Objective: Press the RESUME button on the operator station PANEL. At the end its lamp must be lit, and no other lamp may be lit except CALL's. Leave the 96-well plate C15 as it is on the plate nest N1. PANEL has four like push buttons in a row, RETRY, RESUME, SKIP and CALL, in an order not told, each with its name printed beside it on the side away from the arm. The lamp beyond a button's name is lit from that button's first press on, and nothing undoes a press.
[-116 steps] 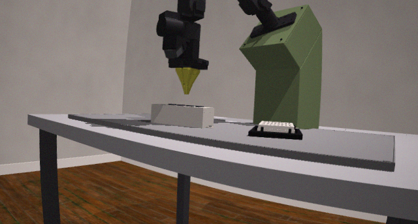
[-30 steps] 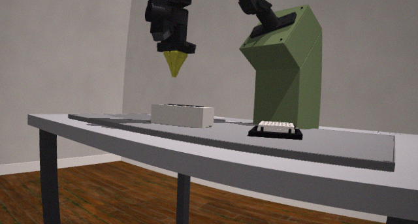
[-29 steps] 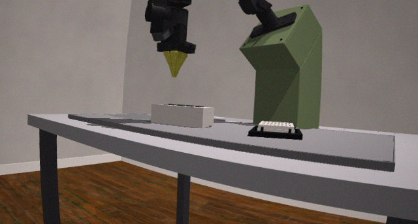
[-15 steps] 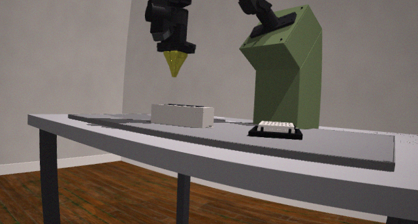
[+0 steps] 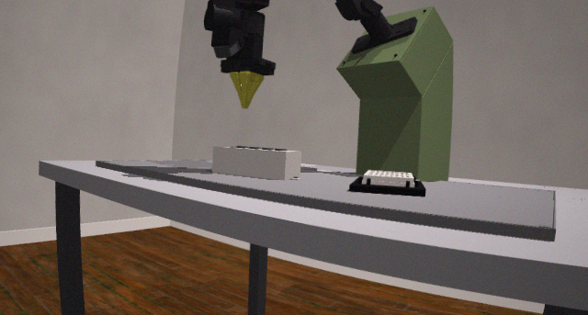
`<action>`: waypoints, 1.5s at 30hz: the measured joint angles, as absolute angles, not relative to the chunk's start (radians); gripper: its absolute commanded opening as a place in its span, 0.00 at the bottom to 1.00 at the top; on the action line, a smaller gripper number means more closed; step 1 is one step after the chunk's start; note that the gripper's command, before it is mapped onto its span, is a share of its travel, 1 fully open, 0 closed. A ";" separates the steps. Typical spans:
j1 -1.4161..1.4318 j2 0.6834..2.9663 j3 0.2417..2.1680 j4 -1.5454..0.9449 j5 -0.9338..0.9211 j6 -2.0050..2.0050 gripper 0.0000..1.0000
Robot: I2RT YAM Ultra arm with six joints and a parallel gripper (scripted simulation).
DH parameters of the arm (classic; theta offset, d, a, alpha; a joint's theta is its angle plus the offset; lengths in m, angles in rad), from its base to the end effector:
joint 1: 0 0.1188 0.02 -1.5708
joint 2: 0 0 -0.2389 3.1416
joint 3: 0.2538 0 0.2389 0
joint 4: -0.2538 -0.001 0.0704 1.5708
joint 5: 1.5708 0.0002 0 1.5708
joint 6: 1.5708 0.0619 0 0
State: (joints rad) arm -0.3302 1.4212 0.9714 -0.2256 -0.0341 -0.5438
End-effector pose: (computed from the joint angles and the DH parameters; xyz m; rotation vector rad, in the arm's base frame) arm 0.3054 -0.1014 0.2257 -0.2618 2.2665 -0.4285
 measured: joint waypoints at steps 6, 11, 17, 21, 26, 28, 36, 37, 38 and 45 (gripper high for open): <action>-0.330 1.421 0.971 -0.226 -0.034 -0.544 0.00; -0.330 1.421 0.971 -0.226 -0.034 -0.544 0.00; -0.330 1.426 0.972 -0.219 -0.035 -0.544 0.00; -0.330 1.453 0.971 -0.208 -0.034 -0.544 0.00; -0.330 1.476 0.972 -0.194 -0.034 -0.544 0.00; -0.328 1.484 0.976 -0.189 -0.035 -0.544 0.00; -0.328 1.515 0.989 -0.157 -0.035 -0.544 0.00; -0.328 1.521 0.989 -0.154 -0.035 -0.544 0.00; -0.328 1.527 0.990 -0.152 -0.035 -0.544 0.00; -0.325 1.559 0.997 -0.131 -0.035 -0.544 0.00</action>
State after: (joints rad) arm -0.3252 1.5589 0.9970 -0.1307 -0.0349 -0.5438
